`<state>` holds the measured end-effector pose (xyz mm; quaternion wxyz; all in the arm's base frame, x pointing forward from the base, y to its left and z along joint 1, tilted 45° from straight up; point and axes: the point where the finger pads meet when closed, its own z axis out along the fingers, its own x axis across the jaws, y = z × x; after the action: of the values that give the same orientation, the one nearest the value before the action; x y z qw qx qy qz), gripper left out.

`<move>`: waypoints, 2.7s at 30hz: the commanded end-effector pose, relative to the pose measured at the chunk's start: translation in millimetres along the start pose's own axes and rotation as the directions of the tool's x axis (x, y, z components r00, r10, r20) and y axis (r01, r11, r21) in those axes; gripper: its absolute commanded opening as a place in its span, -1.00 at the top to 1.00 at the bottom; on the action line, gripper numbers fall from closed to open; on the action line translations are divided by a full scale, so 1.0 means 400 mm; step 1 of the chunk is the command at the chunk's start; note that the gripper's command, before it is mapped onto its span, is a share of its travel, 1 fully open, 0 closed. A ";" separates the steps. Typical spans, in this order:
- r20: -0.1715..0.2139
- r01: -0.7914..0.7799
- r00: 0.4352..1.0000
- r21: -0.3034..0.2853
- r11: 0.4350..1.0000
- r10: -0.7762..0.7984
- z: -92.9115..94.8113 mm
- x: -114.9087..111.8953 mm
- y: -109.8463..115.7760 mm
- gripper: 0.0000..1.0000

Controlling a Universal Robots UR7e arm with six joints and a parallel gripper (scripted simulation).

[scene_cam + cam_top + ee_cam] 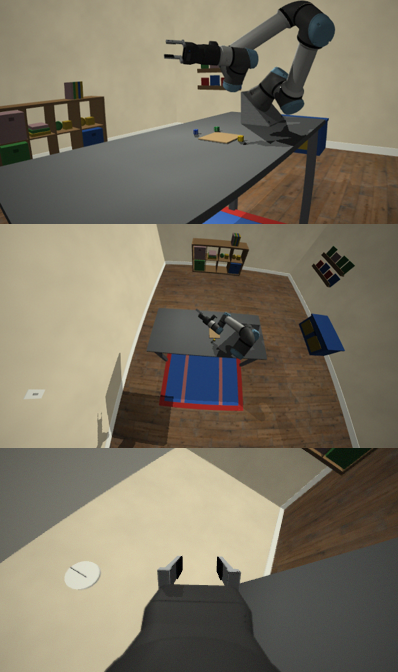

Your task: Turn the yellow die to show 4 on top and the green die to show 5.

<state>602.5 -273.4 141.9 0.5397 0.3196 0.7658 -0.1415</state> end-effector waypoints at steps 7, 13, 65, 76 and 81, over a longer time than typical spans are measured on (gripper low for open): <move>0.001 0.000 1.000 0.001 1.000 0.000 0.000 -0.002 -0.001 -1.00; 0.001 0.000 1.000 0.001 1.000 0.000 0.000 -0.002 -0.001 -1.00; -0.411 -0.556 0.555 0.464 0.690 0.724 0.071 0.422 -0.193 -1.00; -0.355 -0.578 0.298 0.671 0.464 0.886 0.023 0.529 -0.228 -1.00; -0.289 -0.552 0.166 0.765 0.332 0.943 -0.011 0.574 -0.239 -1.00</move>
<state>502.1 -273.3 -70.4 0.1304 0.7849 0.5978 0.0978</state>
